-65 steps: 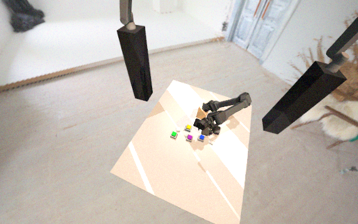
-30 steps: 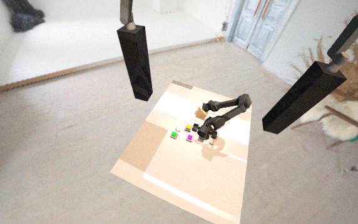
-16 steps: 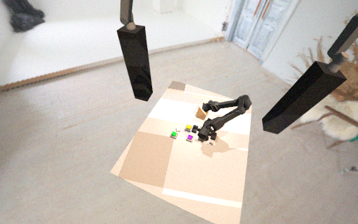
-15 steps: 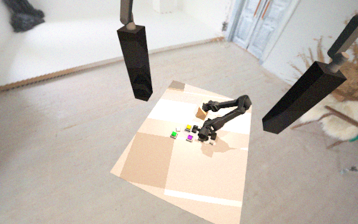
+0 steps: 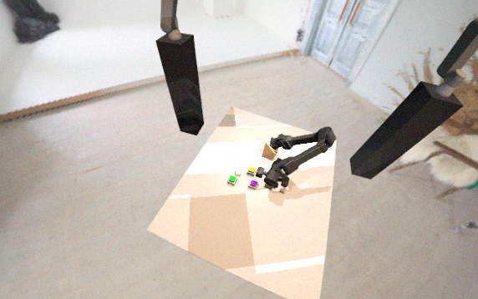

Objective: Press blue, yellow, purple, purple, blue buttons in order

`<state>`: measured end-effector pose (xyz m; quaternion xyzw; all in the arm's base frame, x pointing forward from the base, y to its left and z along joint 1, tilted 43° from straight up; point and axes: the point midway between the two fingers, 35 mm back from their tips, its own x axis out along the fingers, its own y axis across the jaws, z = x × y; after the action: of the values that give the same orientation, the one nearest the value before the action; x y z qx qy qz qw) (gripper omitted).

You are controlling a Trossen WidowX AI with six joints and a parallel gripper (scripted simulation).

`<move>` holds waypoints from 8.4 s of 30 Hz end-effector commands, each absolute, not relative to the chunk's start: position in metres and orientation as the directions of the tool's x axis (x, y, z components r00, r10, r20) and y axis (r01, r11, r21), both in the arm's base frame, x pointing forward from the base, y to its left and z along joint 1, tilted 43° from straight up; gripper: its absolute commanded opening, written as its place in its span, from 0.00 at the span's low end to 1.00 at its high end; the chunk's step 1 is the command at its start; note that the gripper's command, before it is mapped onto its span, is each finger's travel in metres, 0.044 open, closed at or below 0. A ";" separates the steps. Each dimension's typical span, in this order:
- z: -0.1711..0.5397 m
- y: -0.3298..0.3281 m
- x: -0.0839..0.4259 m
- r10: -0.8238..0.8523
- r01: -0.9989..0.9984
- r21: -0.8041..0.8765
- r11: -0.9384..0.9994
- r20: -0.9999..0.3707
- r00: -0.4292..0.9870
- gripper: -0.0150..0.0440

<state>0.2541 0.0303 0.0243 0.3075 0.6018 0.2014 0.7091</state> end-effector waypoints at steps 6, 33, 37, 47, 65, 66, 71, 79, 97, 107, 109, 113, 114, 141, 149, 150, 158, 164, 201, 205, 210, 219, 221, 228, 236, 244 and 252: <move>0.047 0.010 0.247 0.658 0.088 0.680 0.728 -0.729 0.189 0.29; 0.001 -0.120 0.177 0.651 0.092 0.672 0.735 -0.737 0.185 0.29; -0.017 -0.106 0.183 0.650 0.092 0.671 0.735 -0.737 0.186 0.29; -0.046 -0.078 0.190 0.652 0.090 0.674 0.733 -0.735 0.186 0.29; -0.067 -0.059 0.195 0.653 0.090 0.675 0.732 -0.734 0.187 0.29; -0.068 -0.058 0.195 0.653 0.090 0.675 0.732 -0.734 0.187 0.29; -0.070 -0.056 0.195 0.654 0.090 0.675 0.732 -0.733 0.187 0.29; -0.070 -0.056 0.195 0.654 0.090 0.675 0.732 -0.733 0.187 0.29; -0.029 -0.095 0.186 0.650 0.091 0.672 0.735 -0.737 0.186 0.29; 0.008 -0.121 0.198 0.647 0.093 0.669 0.738 -0.740 0.186 0.29; 0.019 -0.117 0.229 0.646 0.092 0.668 0.738 -0.740 0.187 0.29; 0.036 -0.107 0.266 0.652 0.088 0.674 0.733 -0.734 0.189 0.29; 0.036 -0.107 0.266 0.652 0.088 0.674 0.733 -0.734 0.189 0.29; -0.025 -0.051 0.282 0.654 0.086 0.677 0.731 -0.732 0.191 0.29; -0.034 -0.043 0.284 0.655 0.086 0.678 0.730 -0.731 0.191 0.29; -0.034 -0.043 0.284 0.655 0.086 0.678 0.730 -0.731 0.191 0.29; -0.034 -0.043 0.284 0.655 0.086 0.678 0.730 -0.731 0.191 0.29; -0.034 -0.043 0.284 0.655 0.086 0.678 0.730 -0.731 0.191 0.29; -0.034 -0.043 0.284 0.655 0.086 0.678 0.730 -0.731 0.191 0.29; -0.034 -0.043 0.284 0.655 0.086 0.678 0.730 -0.731 0.191 0.29; -0.034 -0.043 0.284 0.655 0.086 0.678 0.730 -0.731 0.191 0.29; -0.034 -0.043 0.284 0.655 0.086 0.678 0.730 -0.731 0.191 0.29; -0.034 -0.043 0.284 0.655 0.086 0.678 0.730 -0.731 0.191 0.29; -0.009 -0.066 0.278 0.654 0.086 0.676 0.732 -0.732 0.190 0.29; 0.036 -0.107 0.266 0.652 0.088 0.674 0.733 -0.734 0.189 0.29; 0.064 -0.074 0.256 0.652 0.089 0.674 0.733 -0.734 0.188 0.29; 0.093 -0.032 0.235 0.657 0.089 0.678 0.729 -0.731 0.187 0.29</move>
<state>0.2409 -0.0401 0.0930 0.2999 0.6006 0.2014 0.7133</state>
